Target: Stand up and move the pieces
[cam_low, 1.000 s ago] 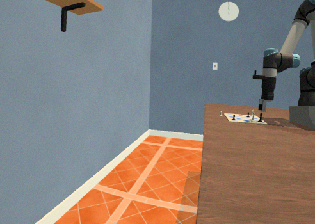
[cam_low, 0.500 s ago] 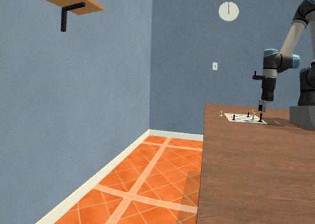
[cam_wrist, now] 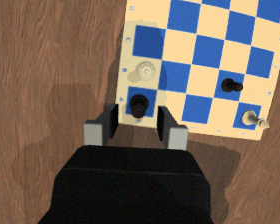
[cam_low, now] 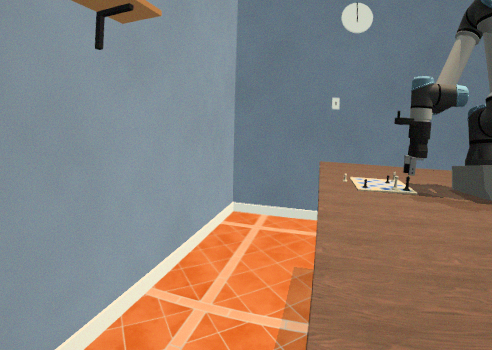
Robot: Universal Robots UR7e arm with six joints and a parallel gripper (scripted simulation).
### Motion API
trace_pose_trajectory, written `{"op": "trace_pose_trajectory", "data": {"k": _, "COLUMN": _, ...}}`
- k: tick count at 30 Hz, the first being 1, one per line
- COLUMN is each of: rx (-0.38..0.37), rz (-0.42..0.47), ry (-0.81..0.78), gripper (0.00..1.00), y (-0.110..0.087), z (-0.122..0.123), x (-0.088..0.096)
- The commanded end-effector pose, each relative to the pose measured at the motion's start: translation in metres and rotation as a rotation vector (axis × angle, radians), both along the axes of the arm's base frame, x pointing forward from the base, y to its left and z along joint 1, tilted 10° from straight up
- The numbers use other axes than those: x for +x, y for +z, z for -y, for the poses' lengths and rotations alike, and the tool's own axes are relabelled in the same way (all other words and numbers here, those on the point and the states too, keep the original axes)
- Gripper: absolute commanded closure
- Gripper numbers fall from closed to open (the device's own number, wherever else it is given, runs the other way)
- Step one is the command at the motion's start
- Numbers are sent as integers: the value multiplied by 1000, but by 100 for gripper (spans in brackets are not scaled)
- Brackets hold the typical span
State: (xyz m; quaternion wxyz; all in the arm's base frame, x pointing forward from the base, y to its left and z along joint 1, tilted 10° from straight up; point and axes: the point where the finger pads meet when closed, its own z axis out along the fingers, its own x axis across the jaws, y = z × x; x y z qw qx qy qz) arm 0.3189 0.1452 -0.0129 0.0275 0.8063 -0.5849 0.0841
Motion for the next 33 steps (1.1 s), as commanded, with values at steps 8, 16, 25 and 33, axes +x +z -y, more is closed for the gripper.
{"op": "trace_pose_trajectory", "data": {"k": 8, "rx": 0, "rz": 1, "ry": 0, "gripper": 21, "y": 0, "z": 0, "x": 0}}
{"op": "trace_pose_trajectory", "data": {"k": 16, "rx": 0, "rz": 1, "ry": 0, "gripper": 21, "y": 0, "z": 0, "x": 0}}
{"op": "trace_pose_trajectory", "data": {"k": 25, "rx": 0, "rz": 1, "ry": 0, "gripper": 21, "y": -5, "z": 1, "x": 1}}
{"op": "trace_pose_trajectory", "data": {"k": 33, "rx": 0, "rz": 1, "ry": 0, "gripper": 21, "y": -22, "z": 3, "x": 3}}
